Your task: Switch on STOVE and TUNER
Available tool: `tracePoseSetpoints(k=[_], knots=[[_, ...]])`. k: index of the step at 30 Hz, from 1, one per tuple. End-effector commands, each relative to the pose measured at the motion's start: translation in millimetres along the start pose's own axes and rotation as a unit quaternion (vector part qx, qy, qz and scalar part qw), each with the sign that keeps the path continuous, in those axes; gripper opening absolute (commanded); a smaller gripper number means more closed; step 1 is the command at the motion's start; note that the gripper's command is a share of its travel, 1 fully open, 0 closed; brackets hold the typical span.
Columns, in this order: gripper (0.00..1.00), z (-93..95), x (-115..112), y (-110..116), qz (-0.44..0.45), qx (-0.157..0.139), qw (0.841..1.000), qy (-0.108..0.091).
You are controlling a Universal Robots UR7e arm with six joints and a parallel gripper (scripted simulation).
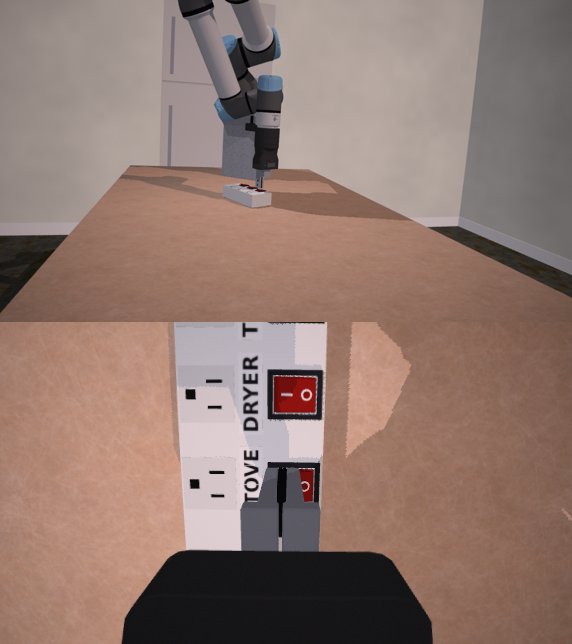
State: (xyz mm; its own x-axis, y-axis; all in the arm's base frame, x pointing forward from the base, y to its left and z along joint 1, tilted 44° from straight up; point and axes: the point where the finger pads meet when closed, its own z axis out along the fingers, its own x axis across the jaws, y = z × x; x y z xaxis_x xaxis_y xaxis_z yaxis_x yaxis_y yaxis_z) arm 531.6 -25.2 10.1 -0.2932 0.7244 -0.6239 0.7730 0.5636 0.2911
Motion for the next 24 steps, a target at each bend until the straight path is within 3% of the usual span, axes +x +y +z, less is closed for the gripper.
tracePoseSetpoints(k=[1, 24], knots=[[0.0, -0.4, -0.2, 0.4, 0.0, -0.001, 1.0, 0.0], [0.0, 5.5, -0.2, 0.4, 0.0, -0.001, 1.0, 0.0]])
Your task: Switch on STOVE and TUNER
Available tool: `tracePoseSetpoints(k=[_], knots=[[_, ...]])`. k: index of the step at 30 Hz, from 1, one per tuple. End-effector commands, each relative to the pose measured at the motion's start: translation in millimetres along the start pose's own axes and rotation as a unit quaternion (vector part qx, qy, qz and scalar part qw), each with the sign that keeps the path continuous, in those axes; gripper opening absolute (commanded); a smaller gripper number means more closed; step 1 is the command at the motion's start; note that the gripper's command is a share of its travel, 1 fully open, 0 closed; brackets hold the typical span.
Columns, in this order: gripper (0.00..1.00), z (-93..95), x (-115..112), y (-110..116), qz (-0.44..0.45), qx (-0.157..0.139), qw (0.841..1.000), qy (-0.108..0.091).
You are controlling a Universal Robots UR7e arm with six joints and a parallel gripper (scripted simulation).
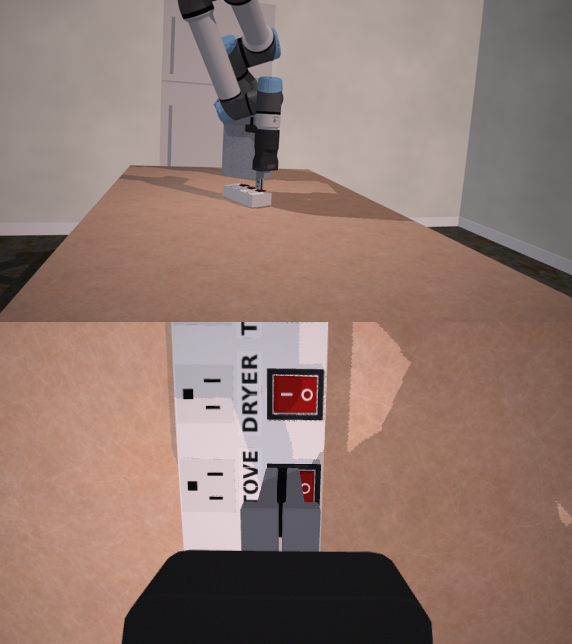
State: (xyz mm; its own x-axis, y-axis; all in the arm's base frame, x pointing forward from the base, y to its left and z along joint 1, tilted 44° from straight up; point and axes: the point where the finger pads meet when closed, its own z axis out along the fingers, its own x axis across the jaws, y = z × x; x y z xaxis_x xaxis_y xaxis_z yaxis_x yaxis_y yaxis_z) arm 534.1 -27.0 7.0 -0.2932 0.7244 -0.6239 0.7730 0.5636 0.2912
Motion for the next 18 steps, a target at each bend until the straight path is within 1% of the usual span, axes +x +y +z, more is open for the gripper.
tracePoseSetpoints(k=[1, 18], knots=[[0.0, 1.1, -0.1, 0.4, 0.0, -0.001, 1.0, 0.0], [0.0, 3.6, -0.1, 0.4, 0.0, -0.001, 1.0, 0.0]])
